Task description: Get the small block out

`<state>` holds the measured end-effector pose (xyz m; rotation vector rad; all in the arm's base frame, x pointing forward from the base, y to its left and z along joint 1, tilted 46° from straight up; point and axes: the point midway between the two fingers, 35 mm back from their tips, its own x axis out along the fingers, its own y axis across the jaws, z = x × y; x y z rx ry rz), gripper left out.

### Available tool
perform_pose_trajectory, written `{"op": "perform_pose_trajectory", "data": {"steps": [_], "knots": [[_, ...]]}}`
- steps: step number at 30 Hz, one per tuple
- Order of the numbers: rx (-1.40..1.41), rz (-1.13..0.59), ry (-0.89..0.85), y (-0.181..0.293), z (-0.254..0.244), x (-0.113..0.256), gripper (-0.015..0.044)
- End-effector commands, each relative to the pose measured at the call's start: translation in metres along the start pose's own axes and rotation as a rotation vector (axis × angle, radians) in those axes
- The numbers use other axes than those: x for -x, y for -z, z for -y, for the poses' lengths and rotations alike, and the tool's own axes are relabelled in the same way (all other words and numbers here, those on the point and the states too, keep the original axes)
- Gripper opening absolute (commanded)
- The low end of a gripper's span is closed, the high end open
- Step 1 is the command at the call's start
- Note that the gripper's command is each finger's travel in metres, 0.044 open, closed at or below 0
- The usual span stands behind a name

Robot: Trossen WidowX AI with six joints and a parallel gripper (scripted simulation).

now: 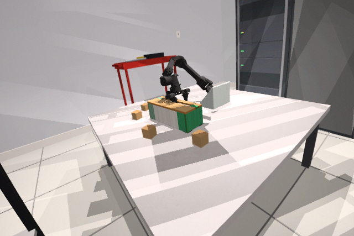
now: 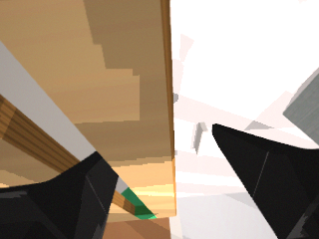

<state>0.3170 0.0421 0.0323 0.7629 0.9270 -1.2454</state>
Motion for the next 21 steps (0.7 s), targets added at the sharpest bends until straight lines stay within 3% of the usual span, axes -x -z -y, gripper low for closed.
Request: {"op": "perform_pose_trajectory", "data": {"steps": [1, 21], "knots": [[0.001, -0.001, 0.017, 0.013, 0.003, -0.009, 0.04], [0.001, -0.005, 0.016, 0.07, 0.004, -0.029, 0.04]]}}
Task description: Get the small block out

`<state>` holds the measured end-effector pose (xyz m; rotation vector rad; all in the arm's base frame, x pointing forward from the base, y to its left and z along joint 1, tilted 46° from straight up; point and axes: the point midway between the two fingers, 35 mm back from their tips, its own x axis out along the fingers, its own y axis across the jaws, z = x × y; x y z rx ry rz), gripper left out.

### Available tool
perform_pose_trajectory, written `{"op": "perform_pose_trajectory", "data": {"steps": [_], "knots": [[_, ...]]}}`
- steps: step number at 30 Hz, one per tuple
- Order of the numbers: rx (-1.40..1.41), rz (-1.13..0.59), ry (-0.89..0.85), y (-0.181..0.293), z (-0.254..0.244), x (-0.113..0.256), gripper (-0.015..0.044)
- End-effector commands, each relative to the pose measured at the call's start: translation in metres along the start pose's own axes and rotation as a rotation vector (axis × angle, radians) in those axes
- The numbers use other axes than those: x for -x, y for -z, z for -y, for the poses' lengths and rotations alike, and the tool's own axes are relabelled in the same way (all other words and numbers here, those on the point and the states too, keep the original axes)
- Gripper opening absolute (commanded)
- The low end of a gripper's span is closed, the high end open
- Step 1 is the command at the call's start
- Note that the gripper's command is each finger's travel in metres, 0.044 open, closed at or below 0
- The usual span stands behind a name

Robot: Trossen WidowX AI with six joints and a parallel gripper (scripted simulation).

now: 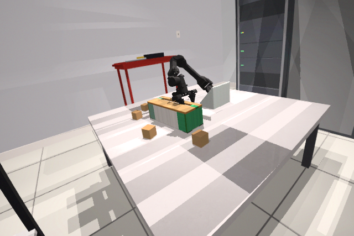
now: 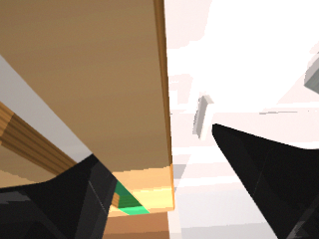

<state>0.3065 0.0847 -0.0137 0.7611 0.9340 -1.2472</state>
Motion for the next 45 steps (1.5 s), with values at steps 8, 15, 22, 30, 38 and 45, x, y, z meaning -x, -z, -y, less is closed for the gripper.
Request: {"op": "perform_pose_trajectory", "data": {"steps": [8, 15, 22, 30, 38, 45], "knots": [[-0.002, -0.003, 0.01, 0.034, 0.001, -0.015, 0.04], [-0.002, -0.003, 0.01, 0.043, 0.001, -0.018, 0.04], [0.004, -0.005, 0.004, 0.058, -0.001, 0.027, 0.04], [0.037, -0.011, -0.011, 0.067, -0.001, 0.039, 0.0374], [0.832, 0.051, -0.049, 0.085, 0.008, 0.04, 0.0285], [1.588, 0.162, -0.016, 0.093, 0.015, 0.038, 0.0285]]}}
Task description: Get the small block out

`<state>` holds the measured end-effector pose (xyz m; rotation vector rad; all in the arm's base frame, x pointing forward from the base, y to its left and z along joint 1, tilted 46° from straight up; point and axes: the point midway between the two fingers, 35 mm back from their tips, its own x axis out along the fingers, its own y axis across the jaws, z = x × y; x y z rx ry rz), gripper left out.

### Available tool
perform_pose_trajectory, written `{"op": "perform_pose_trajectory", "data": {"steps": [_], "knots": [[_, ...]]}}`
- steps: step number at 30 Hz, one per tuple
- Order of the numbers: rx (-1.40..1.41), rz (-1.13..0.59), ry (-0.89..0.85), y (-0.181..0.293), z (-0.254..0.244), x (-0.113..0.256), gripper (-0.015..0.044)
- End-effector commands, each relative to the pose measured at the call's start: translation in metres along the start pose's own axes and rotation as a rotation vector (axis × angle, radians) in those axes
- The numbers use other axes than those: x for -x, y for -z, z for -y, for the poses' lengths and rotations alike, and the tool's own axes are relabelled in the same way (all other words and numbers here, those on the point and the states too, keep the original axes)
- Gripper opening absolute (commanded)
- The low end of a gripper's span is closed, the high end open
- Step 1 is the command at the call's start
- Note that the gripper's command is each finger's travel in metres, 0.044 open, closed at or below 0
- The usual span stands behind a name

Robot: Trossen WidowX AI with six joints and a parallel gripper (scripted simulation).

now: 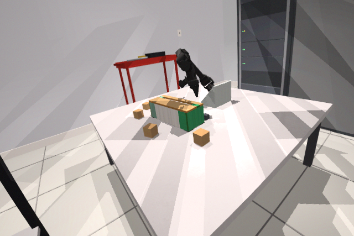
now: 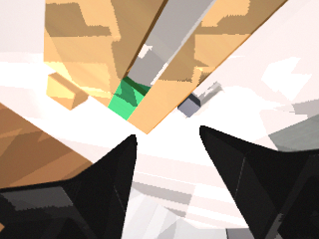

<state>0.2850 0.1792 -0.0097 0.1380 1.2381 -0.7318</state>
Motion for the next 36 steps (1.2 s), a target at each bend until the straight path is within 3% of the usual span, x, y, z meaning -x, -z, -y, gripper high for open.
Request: {"op": "perform_pose_trajectory", "data": {"steps": [1, 19, 36], "knots": [[0.914, 0.079, 0.071, 0.014, 0.002, -0.007, 0.0285], [1.945, 0.126, 0.238, 0.03, 0.002, -0.008, 0.0285], [2.885, 0.047, 0.497, 0.042, 0.002, -0.007, 0.0285]]}}
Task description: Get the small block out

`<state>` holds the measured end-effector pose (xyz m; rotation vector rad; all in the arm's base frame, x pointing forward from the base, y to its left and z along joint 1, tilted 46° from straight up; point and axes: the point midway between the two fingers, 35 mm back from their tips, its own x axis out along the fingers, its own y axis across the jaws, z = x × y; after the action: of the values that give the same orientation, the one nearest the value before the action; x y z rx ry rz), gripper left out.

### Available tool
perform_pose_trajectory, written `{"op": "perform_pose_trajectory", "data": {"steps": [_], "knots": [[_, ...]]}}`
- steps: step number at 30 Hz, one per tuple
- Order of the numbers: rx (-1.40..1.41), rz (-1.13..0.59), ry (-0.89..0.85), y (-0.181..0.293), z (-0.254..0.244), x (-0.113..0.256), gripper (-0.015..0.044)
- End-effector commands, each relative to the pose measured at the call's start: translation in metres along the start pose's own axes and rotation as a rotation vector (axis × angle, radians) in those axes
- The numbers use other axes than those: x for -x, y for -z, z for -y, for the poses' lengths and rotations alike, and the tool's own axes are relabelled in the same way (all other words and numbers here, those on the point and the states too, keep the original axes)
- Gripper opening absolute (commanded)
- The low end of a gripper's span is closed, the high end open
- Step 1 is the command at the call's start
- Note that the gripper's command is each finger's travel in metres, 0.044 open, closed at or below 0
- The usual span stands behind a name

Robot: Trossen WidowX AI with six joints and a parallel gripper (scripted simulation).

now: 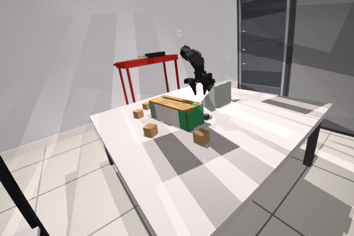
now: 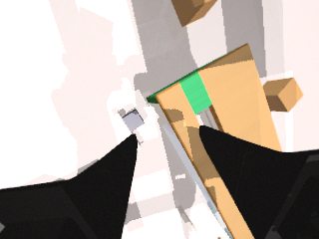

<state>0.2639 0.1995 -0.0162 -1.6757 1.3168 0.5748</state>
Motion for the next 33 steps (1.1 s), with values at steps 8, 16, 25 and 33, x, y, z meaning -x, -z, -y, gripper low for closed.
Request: {"op": "perform_pose_trajectory", "data": {"steps": [8, 16, 25, 33], "knots": [[1.331, -0.159, 0.06, -0.0021, -0.0222, -0.0076, 0.0285], [1.777, -0.228, 0.053, -0.0041, -0.0265, -0.0056, 0.0285], [1.962, -0.255, 0.04, -0.0047, -0.0278, -0.0049, 0.0285], [1.962, -0.255, 0.04, -0.0047, -0.0278, -0.0049, 0.0285]]}}
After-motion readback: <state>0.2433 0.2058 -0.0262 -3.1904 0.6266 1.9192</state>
